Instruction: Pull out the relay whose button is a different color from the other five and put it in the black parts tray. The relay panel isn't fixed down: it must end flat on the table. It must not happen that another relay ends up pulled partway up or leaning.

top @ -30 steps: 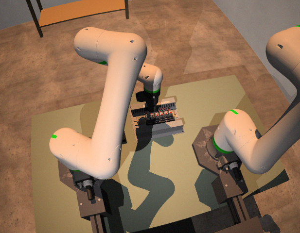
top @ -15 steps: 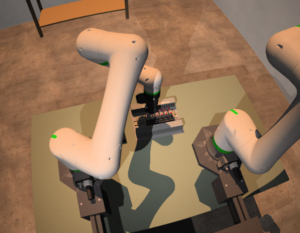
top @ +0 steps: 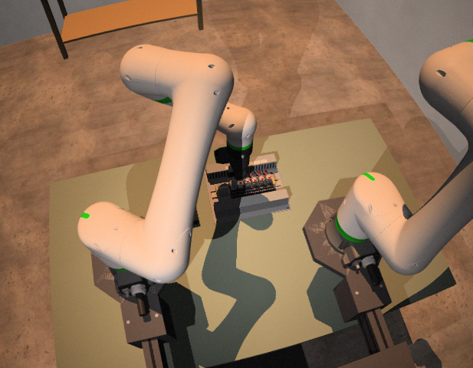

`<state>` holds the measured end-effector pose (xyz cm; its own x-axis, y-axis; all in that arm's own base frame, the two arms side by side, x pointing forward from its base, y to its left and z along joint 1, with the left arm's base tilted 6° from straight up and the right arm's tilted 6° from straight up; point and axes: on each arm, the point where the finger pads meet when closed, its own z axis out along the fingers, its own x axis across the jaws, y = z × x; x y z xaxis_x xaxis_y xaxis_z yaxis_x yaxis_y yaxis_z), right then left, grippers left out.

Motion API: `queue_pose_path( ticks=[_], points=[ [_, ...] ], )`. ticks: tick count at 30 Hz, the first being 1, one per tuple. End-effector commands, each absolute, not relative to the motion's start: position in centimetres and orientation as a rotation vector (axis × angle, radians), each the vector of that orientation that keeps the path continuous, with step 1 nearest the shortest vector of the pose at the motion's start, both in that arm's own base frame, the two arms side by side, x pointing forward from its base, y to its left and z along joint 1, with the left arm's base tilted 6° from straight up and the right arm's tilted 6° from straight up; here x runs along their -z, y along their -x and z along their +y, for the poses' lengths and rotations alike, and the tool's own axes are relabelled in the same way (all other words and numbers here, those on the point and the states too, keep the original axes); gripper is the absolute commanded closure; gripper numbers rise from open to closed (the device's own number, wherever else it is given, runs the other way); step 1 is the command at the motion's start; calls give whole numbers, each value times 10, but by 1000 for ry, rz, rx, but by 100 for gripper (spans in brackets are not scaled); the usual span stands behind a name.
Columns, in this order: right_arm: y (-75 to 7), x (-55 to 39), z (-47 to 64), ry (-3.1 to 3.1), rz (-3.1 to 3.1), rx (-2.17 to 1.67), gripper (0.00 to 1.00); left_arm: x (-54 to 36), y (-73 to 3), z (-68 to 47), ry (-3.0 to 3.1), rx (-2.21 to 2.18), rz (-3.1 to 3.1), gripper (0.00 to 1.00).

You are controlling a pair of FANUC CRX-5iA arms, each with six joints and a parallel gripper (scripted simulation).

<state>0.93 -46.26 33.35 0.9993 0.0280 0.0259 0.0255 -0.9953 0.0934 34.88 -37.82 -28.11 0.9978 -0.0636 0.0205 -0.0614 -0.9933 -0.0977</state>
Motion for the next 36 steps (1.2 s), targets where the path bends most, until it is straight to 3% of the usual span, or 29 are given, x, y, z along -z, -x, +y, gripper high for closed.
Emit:
queue_pose_path(
  ticks=[1,36],
  points=[
    [-9,-334,-463,-3046,41,-41,0,280,-349,-379,3044,38,95,2],
    [-9,-334,-463,-3046,41,-41,0,289,-350,-378,3044,38,95,2]
  ],
)
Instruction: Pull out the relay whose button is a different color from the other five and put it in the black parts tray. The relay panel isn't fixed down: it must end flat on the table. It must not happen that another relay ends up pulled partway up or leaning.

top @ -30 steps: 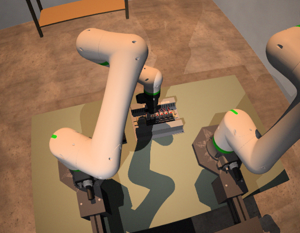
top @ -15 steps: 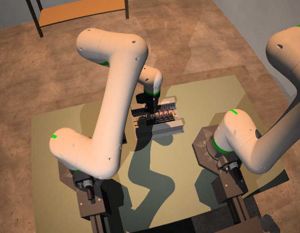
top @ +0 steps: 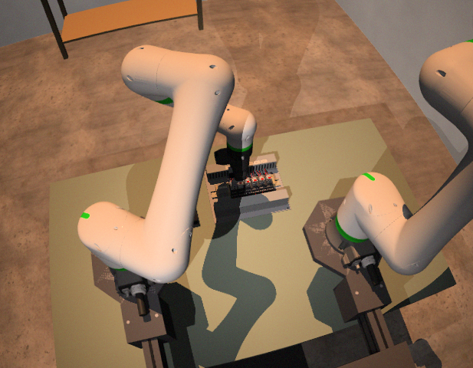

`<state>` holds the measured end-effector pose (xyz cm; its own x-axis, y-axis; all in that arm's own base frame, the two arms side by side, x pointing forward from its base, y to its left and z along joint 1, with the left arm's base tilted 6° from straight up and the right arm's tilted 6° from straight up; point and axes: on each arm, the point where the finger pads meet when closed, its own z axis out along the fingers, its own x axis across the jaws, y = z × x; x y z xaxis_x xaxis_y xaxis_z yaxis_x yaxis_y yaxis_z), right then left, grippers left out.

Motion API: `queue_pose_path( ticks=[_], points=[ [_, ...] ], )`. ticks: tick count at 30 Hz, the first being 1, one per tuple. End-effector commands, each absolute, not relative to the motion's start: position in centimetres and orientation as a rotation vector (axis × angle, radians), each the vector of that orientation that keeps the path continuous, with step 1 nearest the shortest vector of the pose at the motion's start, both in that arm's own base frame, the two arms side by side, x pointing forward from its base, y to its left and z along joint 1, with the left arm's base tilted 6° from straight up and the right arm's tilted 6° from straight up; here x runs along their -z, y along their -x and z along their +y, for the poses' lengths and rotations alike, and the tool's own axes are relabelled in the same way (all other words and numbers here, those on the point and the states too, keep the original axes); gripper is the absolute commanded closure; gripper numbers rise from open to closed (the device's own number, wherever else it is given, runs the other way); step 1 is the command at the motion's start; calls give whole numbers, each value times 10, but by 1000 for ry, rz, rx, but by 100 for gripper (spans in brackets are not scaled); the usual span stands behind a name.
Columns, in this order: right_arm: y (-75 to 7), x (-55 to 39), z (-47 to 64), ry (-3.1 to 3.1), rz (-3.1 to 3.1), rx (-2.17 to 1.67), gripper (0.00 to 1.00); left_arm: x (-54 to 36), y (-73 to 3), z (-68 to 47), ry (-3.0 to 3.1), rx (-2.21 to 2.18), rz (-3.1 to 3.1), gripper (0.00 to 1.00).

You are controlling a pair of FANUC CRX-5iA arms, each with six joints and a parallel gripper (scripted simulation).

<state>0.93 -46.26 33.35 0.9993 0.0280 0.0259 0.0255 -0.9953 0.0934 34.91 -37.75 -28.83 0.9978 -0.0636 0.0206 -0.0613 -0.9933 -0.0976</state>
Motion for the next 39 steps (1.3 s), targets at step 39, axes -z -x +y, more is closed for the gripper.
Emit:
queue_pose_path(
  ticks=[39],
  points=[
    [-9,-334,-463,-3046,41,-41,0,313,-350,-376,3044,38,95,2]
  ],
)
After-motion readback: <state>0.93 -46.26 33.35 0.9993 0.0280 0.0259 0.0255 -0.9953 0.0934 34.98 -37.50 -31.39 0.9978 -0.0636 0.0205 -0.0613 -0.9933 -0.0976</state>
